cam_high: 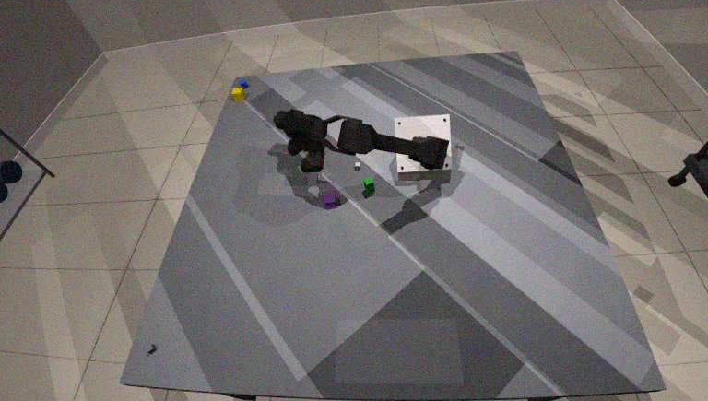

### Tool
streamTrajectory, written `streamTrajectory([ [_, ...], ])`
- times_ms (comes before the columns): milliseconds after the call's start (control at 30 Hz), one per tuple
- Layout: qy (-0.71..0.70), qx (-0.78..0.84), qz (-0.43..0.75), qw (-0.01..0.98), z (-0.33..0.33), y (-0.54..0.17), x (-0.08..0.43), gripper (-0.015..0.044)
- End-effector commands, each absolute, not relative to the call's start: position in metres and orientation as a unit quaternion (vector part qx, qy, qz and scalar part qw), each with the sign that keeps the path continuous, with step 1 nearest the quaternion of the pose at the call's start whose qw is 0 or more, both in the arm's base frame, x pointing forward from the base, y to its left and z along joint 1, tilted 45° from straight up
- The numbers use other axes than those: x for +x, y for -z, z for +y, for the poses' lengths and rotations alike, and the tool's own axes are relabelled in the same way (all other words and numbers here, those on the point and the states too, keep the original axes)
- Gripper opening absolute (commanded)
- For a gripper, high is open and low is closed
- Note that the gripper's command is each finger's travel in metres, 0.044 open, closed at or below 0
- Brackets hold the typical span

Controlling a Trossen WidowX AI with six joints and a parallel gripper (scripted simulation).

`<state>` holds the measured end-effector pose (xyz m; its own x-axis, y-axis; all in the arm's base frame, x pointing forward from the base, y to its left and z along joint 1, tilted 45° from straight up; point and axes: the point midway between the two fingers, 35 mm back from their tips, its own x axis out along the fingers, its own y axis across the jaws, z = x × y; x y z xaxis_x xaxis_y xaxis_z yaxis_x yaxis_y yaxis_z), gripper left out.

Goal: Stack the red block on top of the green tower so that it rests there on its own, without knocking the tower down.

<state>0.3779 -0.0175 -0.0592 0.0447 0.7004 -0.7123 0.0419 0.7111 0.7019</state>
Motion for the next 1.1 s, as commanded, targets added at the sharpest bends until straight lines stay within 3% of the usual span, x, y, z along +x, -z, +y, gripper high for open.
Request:
streamTrajectory([
  [0, -0.248, 0.289, 0.644, 0.663, -0.024, 0.053, 0.378, 0.0000],
  [733, -0.247, 0.288, 0.645, 0.664, -0.099, -0.022, 0.373, 0.0000],
  [1067, -0.247, 0.288, 0.645, 0.664, -0.101, -0.024, 0.373, 0.0000],
])
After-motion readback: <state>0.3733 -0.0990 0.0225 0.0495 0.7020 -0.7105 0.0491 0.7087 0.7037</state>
